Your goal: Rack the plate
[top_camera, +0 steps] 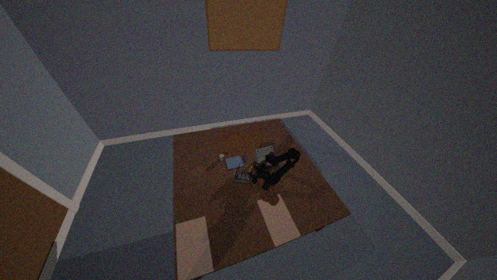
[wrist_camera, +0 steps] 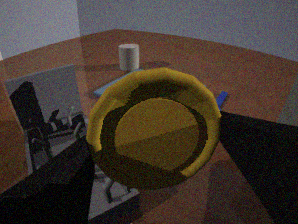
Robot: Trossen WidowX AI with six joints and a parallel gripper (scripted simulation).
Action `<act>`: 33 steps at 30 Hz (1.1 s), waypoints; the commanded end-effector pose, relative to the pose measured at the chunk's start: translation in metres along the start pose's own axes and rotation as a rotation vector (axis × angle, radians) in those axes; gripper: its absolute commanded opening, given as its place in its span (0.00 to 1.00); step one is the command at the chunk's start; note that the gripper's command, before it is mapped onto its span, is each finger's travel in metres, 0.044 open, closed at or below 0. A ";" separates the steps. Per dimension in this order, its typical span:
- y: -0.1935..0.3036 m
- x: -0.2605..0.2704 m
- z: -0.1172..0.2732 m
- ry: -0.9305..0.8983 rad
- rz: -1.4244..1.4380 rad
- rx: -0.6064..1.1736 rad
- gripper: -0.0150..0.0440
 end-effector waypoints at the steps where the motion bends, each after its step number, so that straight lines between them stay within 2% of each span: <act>1: 0.004 -0.002 0.004 -0.087 -0.004 -0.037 0.25; 19: 0.021 -0.011 0.026 -0.452 -0.053 -0.126 0.25; 33: 0.020 -0.010 0.022 -0.461 -0.055 -0.126 0.25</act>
Point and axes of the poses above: the point midway between the two fingers, 35 mm back from their tips, its own z axis back along the fingers, its own x axis across the jaws, y = z × x, the point moved 7 cm from there along z, back along the fingers, and after that the axes turned 2 degrees about -z, right-handed, at the moved point
